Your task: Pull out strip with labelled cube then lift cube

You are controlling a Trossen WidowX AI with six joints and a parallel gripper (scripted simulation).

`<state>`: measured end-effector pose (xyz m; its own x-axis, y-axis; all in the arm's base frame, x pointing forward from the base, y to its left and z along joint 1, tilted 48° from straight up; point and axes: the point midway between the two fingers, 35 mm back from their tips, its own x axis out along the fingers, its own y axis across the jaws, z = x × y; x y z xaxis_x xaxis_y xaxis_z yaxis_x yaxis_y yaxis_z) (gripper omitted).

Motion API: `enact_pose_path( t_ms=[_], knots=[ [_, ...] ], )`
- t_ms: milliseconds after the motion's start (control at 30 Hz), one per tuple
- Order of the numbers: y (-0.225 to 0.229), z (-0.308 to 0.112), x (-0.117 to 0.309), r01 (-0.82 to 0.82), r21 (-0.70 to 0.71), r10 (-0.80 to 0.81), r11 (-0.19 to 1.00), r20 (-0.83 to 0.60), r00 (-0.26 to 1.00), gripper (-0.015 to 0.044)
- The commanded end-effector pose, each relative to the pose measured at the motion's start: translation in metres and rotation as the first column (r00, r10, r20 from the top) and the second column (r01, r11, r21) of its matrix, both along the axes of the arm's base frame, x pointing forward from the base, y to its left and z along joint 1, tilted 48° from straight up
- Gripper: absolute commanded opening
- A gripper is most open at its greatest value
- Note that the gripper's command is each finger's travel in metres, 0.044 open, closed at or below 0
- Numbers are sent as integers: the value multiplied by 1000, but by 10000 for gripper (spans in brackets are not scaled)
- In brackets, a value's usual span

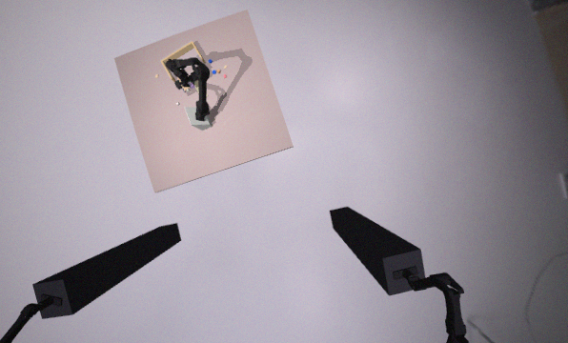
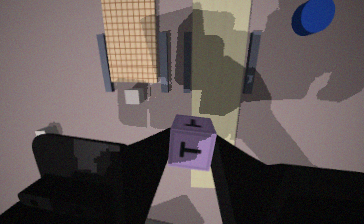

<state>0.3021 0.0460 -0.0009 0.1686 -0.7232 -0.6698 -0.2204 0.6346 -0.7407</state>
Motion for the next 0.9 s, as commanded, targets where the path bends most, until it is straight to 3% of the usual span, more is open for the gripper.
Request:
enact_pose_path(
  t_ms=[0,167,867],
  knots=[
    [8,7,-3,-1,12,1,1000,10,1000,0],
    [27,25,-8,-1,12,1,1000,10,1000,0],
    [27,25,-9,-1,12,1,1000,10,1000,0]
  ],
)
